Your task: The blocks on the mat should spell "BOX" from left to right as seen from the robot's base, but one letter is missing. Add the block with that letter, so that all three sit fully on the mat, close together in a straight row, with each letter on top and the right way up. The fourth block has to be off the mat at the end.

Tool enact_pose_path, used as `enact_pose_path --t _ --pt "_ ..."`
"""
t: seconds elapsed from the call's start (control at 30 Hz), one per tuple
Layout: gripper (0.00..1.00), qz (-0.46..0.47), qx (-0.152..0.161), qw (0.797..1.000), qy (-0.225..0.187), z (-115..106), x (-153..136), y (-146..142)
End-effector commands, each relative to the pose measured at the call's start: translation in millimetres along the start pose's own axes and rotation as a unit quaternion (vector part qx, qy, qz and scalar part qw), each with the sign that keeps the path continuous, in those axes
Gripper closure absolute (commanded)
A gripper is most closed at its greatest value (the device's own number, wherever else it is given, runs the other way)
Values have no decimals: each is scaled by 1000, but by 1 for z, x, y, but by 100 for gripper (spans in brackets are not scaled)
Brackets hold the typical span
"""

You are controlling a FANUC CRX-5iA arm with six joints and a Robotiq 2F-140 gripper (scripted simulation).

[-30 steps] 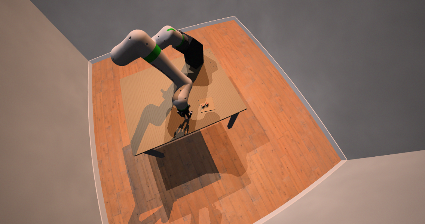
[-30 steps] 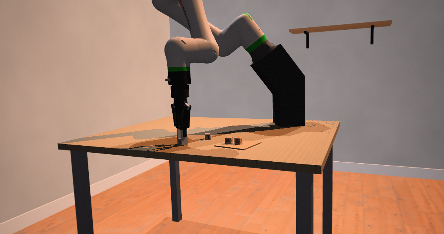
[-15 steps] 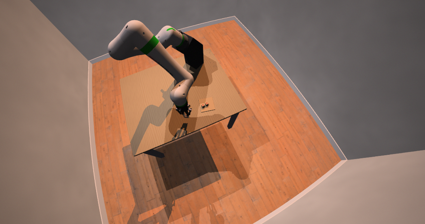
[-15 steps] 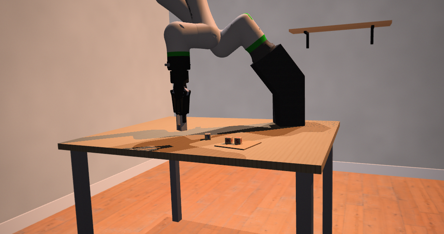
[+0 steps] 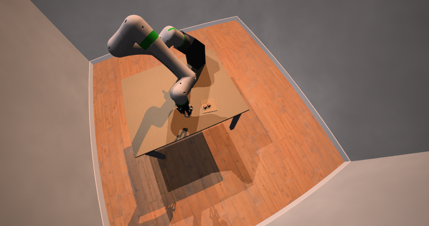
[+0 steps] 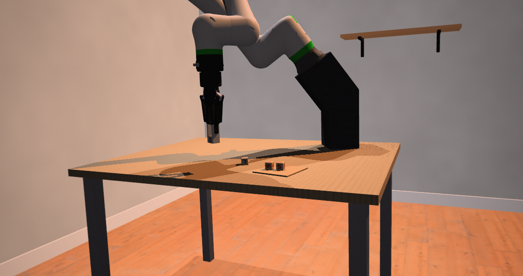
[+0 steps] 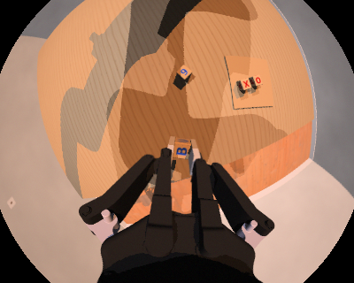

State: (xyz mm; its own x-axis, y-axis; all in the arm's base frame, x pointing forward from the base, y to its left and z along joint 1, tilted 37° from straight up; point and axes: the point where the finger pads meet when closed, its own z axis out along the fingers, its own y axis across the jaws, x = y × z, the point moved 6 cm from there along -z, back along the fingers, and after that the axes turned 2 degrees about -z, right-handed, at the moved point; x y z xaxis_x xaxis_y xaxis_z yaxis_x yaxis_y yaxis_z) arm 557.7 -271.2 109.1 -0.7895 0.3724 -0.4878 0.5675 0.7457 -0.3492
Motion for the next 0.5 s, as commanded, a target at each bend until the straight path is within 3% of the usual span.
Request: enact_pose_path --t 0.0,0.47 --pt "87 0 0 1000 0 0 0 0" --pt "87 57 -1 998 1 0 4 7"
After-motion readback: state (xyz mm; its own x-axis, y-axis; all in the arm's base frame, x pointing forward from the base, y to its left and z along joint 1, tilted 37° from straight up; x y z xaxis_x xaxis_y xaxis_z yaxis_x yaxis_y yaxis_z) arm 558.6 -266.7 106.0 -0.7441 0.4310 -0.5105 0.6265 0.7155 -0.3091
